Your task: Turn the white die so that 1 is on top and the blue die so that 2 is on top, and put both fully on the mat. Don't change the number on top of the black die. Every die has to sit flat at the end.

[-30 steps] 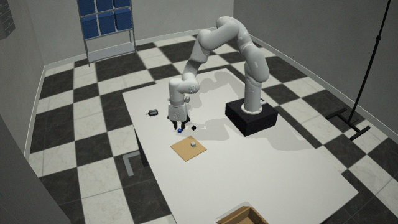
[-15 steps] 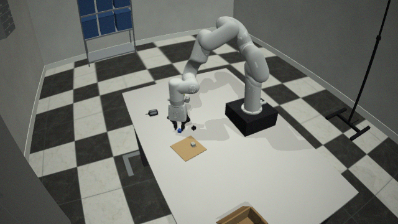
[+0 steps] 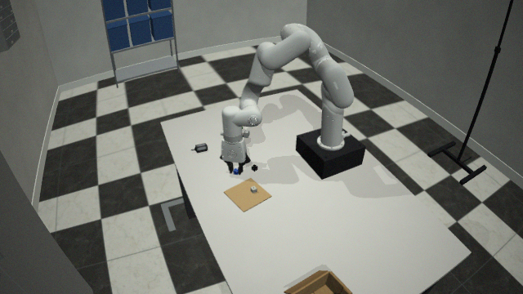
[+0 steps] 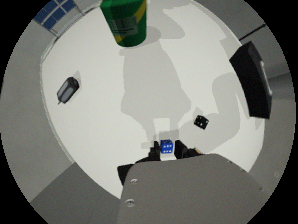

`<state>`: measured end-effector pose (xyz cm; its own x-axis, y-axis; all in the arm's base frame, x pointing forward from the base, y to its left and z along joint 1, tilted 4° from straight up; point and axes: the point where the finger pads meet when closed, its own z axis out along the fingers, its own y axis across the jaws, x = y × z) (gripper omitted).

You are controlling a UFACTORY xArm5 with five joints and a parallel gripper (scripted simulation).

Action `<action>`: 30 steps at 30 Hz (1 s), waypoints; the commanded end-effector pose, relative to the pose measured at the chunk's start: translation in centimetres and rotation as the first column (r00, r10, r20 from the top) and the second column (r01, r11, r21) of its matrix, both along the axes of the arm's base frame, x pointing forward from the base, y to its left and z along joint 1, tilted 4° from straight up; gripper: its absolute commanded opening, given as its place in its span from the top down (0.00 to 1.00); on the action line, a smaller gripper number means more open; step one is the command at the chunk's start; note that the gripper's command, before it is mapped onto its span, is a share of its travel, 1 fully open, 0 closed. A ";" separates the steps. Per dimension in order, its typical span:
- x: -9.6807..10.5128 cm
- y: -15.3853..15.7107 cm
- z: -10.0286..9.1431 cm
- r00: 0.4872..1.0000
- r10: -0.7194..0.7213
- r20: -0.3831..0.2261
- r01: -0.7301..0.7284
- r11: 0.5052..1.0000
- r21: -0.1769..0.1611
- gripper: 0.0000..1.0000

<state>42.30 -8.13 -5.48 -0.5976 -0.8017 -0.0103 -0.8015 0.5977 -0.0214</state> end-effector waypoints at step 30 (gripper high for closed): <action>0.2 -0.1 -0.6 1.000 0.000 0.004 0.000 1.000 -0.001 0.64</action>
